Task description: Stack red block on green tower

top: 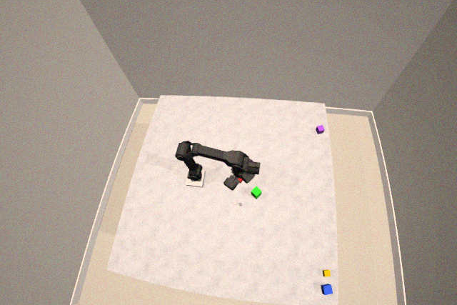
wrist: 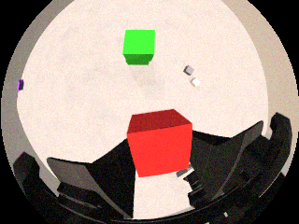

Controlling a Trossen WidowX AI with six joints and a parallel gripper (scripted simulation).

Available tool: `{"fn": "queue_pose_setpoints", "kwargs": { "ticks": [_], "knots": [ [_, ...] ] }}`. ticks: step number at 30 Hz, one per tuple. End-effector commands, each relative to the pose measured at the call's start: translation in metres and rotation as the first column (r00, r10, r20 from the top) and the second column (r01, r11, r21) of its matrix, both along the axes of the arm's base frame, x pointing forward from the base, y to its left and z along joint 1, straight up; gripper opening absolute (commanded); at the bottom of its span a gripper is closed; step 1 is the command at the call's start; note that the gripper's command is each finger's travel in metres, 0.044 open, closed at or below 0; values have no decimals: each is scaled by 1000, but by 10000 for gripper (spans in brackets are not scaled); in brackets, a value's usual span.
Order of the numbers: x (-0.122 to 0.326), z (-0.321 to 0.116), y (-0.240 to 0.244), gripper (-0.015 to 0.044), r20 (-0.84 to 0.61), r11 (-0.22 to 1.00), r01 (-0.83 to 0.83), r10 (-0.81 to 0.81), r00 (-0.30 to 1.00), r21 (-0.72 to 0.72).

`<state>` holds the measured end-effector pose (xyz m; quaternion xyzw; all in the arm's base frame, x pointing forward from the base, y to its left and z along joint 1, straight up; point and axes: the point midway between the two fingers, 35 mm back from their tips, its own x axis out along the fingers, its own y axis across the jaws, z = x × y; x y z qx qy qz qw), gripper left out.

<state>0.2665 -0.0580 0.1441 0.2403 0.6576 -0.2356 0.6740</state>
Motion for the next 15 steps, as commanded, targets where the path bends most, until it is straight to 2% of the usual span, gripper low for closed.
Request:
{"fn": "queue_pose_setpoints", "kwargs": {
  "ticks": [1, 15],
  "knots": [
    [11, 2, -8, 0, 0, 1000, -4, 4, 1000, -4],
    [57, 5, -42, 0, 3, 1000, -4, 4, 1000, -7]
  ]
}}
